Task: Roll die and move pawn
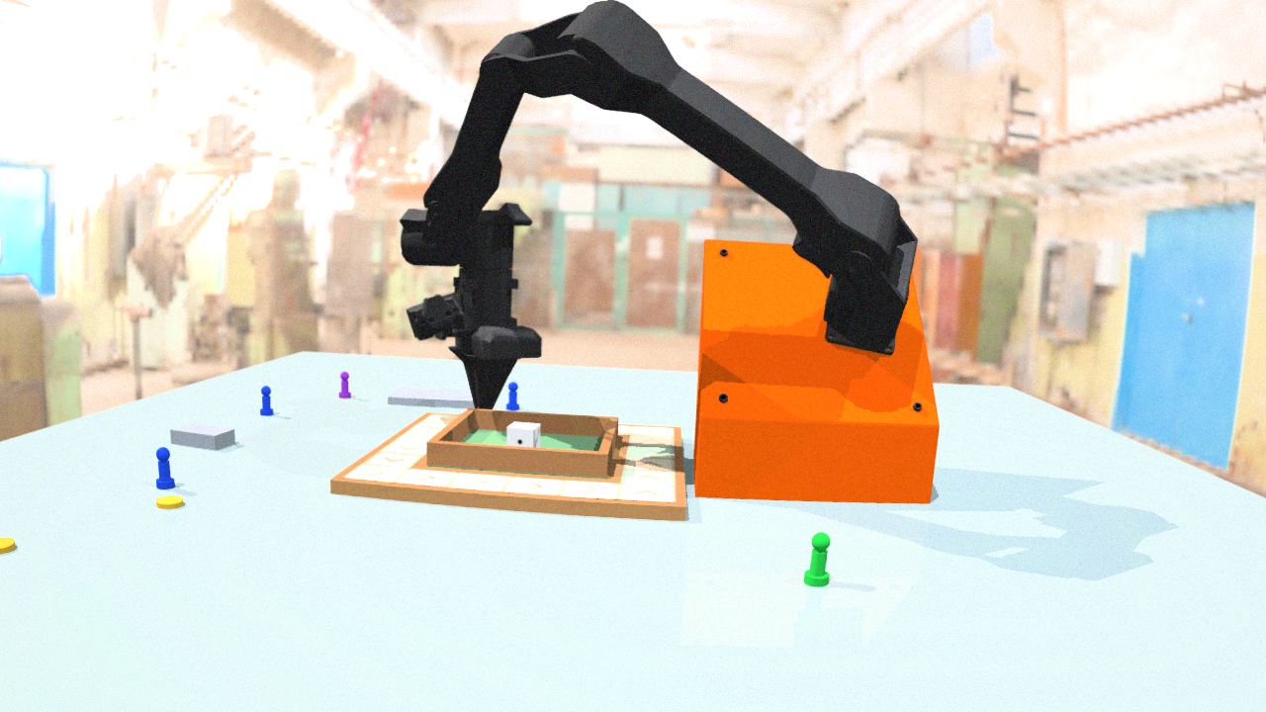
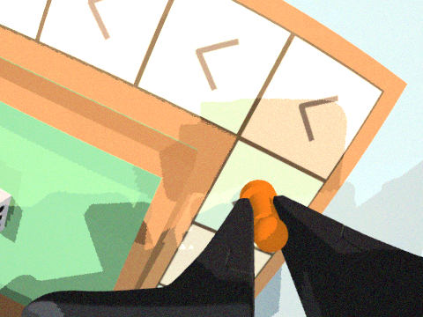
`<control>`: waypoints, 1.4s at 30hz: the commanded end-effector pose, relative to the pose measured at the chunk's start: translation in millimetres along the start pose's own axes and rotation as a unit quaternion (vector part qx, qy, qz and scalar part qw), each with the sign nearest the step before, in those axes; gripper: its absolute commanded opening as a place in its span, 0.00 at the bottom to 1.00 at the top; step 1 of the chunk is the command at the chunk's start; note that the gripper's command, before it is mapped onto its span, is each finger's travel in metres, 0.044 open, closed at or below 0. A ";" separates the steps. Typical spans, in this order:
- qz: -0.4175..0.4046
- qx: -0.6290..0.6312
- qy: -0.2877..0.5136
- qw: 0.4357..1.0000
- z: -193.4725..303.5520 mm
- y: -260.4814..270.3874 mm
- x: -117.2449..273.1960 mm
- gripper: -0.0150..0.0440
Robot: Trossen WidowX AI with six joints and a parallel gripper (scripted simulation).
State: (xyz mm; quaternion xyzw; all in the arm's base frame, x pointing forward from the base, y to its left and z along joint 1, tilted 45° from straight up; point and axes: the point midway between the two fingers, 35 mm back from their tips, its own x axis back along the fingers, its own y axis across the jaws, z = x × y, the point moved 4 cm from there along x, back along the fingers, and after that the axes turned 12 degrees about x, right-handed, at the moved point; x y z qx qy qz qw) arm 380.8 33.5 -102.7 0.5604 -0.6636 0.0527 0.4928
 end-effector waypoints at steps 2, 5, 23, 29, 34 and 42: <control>0.002 -0.001 -0.001 1.000 -1.8 -3.3 18.6 0.25; 0.003 -0.001 0.000 1.000 -3.0 -6.1 42.4 0.25; 0.004 -0.003 0.003 1.000 -18.5 3.8 120.8 0.25; 0.008 -0.004 0.005 1.000 -57.0 21.7 103.6 0.25; 0.009 -0.004 0.005 1.000 -87.3 40.3 88.6 0.25; 0.003 -0.003 -0.001 1.000 -131.6 77.2 64.0 0.25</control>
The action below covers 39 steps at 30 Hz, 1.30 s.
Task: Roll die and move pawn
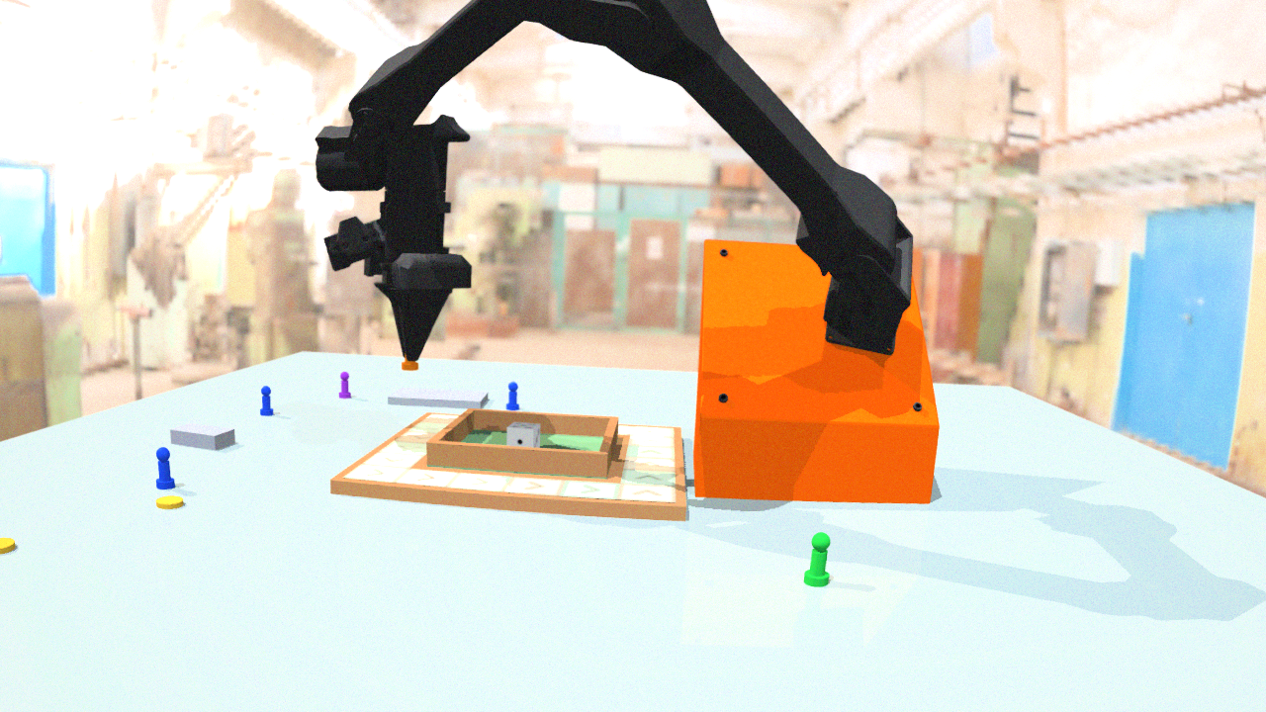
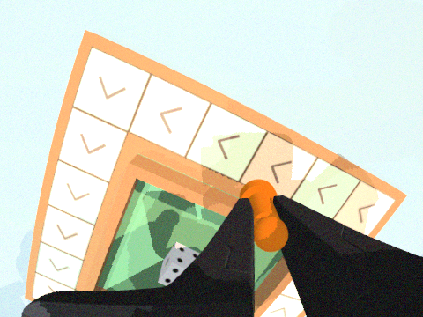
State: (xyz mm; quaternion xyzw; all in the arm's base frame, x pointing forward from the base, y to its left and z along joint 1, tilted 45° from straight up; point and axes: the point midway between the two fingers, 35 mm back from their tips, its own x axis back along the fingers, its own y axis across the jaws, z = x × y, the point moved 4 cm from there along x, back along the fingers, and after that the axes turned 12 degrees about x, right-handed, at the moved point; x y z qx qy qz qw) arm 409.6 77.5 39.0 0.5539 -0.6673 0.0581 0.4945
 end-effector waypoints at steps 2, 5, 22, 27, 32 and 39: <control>-0.008 -0.002 -0.005 1.000 -25.1 26.5 -15.4 0.25; -0.012 -0.001 -0.007 1.000 -36.1 39.2 -22.1 0.25; -0.013 -0.001 -0.008 1.000 -37.5 41.3 -57.8 0.25; -0.013 -0.001 -0.008 1.000 -37.7 41.4 -62.6 0.25; -0.013 -0.001 -0.008 1.000 -37.8 41.7 -70.6 0.25; -0.010 0.002 -0.009 1.000 -39.2 40.4 -68.8 0.43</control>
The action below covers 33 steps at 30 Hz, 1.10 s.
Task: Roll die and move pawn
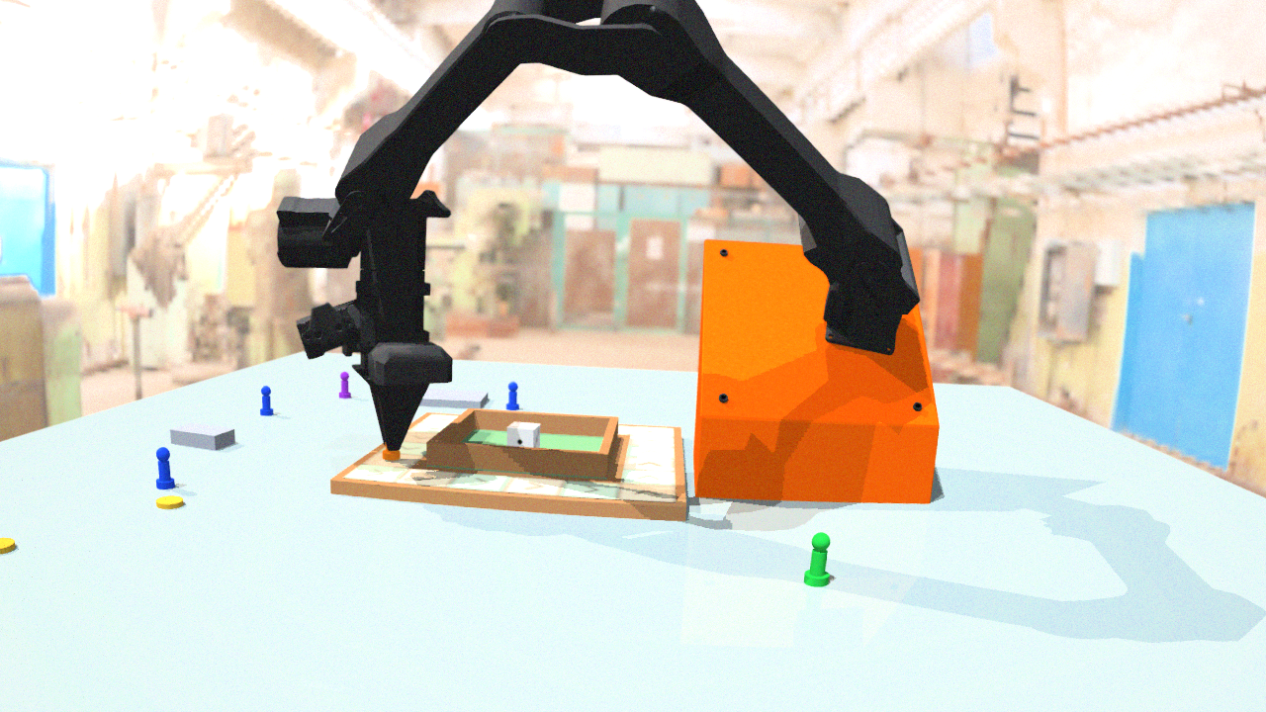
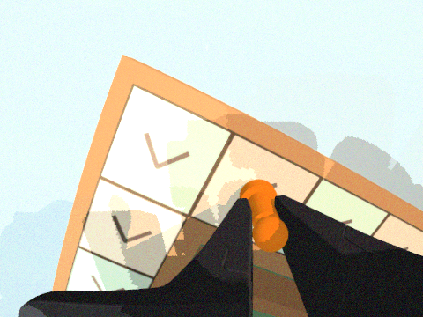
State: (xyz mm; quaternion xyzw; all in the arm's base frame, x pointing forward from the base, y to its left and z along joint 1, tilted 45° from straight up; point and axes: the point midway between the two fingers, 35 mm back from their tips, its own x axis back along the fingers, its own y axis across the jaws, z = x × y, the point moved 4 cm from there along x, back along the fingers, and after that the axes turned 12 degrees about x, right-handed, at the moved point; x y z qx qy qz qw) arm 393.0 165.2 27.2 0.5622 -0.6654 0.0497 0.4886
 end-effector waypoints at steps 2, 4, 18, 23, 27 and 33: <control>0.001 0.000 -0.001 1.000 -0.2 -0.5 1.3 0.52; 0.001 0.000 -0.001 1.000 -0.2 -0.5 1.3 0.61; 0.004 -0.031 0.004 0.999 22.5 0.3 66.1 1.00; 0.014 -0.126 0.012 0.992 97.6 20.6 107.1 1.00; 0.011 -0.200 0.014 0.980 153.3 51.6 126.4 1.00; 0.016 -0.186 0.009 0.982 141.0 41.7 125.7 1.00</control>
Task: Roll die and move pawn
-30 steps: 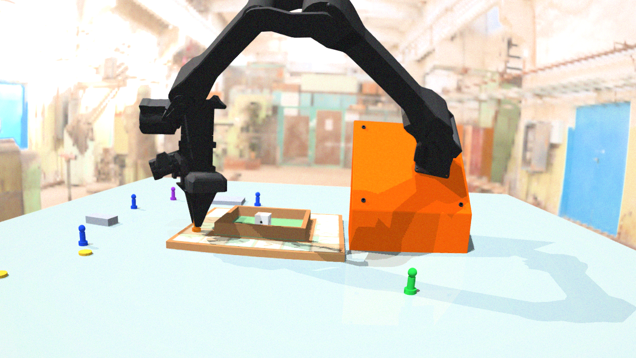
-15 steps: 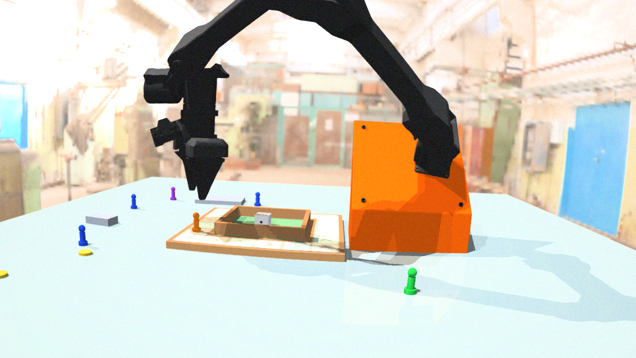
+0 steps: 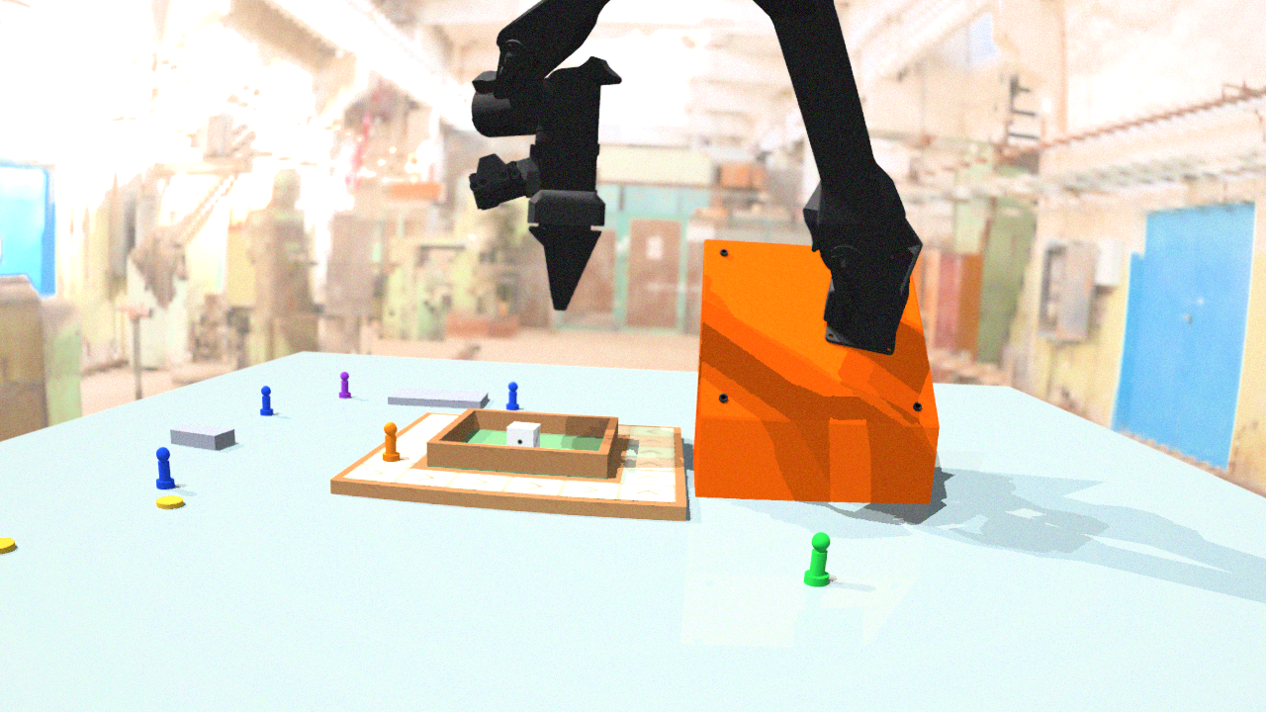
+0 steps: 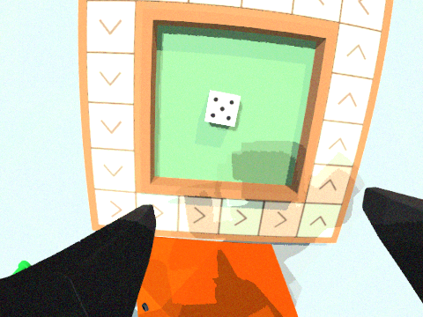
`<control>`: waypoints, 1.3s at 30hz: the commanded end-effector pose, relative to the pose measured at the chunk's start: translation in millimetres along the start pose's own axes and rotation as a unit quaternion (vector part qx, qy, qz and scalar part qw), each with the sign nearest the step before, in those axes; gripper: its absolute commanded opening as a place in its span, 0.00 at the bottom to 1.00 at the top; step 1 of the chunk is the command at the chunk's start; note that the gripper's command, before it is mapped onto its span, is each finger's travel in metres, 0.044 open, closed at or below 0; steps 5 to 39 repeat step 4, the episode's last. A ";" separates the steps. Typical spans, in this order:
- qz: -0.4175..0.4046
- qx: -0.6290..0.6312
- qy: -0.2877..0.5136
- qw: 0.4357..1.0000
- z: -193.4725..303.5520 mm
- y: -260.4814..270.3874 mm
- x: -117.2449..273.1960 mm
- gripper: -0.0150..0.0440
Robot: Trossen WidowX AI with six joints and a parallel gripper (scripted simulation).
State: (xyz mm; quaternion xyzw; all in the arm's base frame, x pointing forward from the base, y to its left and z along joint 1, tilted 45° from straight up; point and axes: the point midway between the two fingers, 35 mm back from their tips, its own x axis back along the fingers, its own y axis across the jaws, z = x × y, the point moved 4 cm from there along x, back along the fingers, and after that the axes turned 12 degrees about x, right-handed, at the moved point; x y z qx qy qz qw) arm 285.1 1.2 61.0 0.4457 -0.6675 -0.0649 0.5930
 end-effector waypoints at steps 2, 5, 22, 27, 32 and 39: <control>-0.001 0.006 0.000 1.000 -6.5 1.5 -1.0 1.00; -0.001 0.006 0.000 1.000 -6.5 1.5 -1.0 1.00; -0.001 0.006 0.000 1.000 -6.5 1.5 -1.0 1.00; -0.001 0.006 0.000 1.000 -6.5 1.5 -1.0 1.00; -0.001 0.006 0.000 1.000 -6.5 1.5 -1.0 1.00; -0.001 0.006 0.000 1.000 -6.5 1.5 -1.0 1.00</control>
